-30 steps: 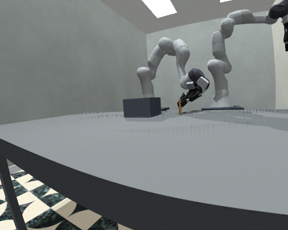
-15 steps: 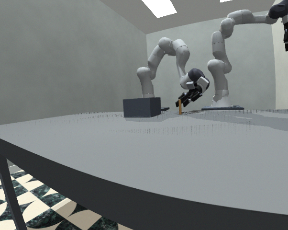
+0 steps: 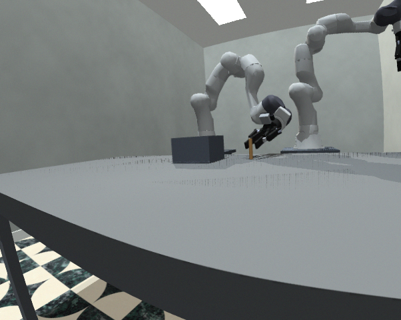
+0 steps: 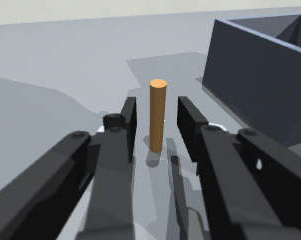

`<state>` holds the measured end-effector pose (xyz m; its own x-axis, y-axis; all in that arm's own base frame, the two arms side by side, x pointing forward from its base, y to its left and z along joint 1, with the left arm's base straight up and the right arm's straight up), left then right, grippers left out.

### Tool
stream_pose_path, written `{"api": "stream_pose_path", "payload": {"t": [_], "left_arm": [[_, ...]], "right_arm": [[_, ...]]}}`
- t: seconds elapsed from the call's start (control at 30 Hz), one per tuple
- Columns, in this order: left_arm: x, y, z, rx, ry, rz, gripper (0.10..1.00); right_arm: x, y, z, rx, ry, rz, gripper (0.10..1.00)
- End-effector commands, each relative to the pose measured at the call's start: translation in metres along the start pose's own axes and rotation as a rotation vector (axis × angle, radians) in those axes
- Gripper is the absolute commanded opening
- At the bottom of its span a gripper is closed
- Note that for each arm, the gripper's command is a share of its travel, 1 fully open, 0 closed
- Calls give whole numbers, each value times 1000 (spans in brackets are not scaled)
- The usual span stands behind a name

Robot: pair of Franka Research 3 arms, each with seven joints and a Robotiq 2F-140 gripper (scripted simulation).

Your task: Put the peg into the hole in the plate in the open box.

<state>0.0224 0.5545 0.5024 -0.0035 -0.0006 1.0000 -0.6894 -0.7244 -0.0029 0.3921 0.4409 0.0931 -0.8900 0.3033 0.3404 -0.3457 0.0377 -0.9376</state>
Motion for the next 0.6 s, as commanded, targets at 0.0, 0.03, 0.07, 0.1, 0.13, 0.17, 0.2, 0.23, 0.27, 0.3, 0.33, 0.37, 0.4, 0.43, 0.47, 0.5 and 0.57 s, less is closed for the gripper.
{"api": "stream_pose_path", "payload": {"t": [0.0,0.03,0.07,0.1,0.13,0.17,0.2,0.23,0.27,0.3,0.33,0.37,0.4,0.43,0.47,0.5,0.57], "left_arm": [[1,1,0,6,-2,-3,1000],[1,1,0,6,-2,-3,1000],[1,1,0,6,-2,-3,1000],[1,1,0,6,-2,-3,1000],[1,1,0,6,-2,-3,1000],[1,1,0,6,-2,-3,1000],[1,1,0,6,-2,-3,1000],[1,1,0,6,-2,-3,1000],[1,1,0,6,-2,-3,1000],[1,1,0,6,-2,-3,1000],[1,1,0,6,-2,-3,1000],[1,1,0,6,-2,-3,1000],[1,1,0,6,-2,-3,1000],[1,1,0,6,-2,-3,1000],[1,1,0,6,-2,-3,1000],[1,1,0,6,-2,-3,1000],[1,1,0,6,-2,-3,1000]], "right_arm": [[-1,0,0,-6,-1,-2,327],[-1,0,0,-6,-1,-2,327],[-1,0,0,-6,-1,-2,327],[-1,0,0,-6,-1,-2,327],[-1,0,0,-6,-1,-2,327],[-1,0,0,-6,-1,-2,327],[0,0,0,-6,-1,-2,327],[0,0,0,-6,-1,-2,327],[1,0,0,-6,-1,-2,327],[2,0,0,-6,0,-2,327],[4,0,0,-6,0,-2,327],[6,0,0,-6,0,-2,327],[9,0,0,-6,0,-2,327],[12,0,0,-6,0,-2,327],[15,0,0,-6,0,-2,327],[19,0,0,-6,0,-2,327],[28,0,0,-6,0,-2,327]]}}
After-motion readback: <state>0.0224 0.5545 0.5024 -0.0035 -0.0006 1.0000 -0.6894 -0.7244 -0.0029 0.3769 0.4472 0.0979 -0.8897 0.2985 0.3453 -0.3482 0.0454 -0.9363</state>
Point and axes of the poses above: on each arm, the point where the finger pads meet when closed, its own x axis back along the fingers, its own z axis across the jaws, y = z × x, the point moved 9 cm from there along x, back along the fingers, and after that the axes turned 4 degrees about x, right-handed, at the moved point
